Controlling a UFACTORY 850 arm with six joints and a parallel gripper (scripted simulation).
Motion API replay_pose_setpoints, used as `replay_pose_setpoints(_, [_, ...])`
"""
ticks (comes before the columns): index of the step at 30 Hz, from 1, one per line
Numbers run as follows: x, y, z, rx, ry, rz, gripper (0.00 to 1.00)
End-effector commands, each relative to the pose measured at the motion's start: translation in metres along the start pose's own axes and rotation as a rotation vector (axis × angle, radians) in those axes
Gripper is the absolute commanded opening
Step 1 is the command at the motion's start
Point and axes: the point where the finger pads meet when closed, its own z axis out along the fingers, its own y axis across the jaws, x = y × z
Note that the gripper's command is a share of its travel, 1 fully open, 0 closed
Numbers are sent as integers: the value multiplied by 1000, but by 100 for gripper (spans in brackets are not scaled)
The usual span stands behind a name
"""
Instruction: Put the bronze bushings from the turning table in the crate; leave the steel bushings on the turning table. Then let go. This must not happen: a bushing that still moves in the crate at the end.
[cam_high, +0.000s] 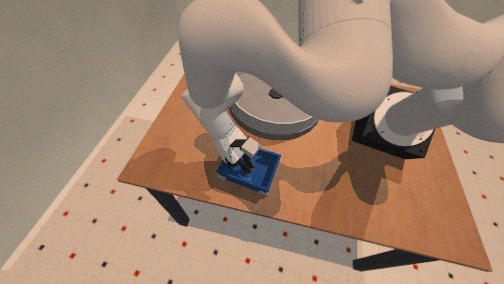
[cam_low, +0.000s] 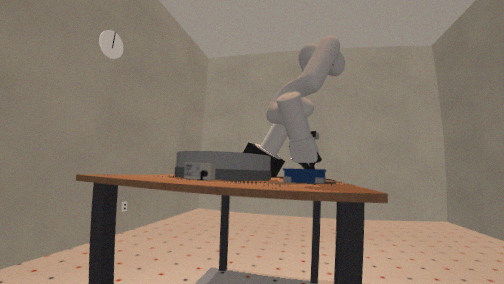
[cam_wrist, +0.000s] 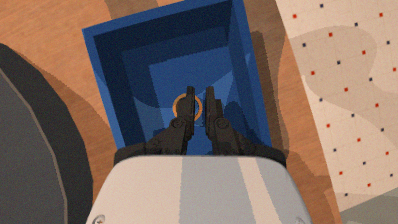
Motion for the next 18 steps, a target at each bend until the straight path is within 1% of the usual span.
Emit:
replay_pose_setpoints(1, [0, 0, -1, -1, -1, -1, 12])
replay_pose_setpoints(18, [1, 0, -2, -1, -1, -1, 12])
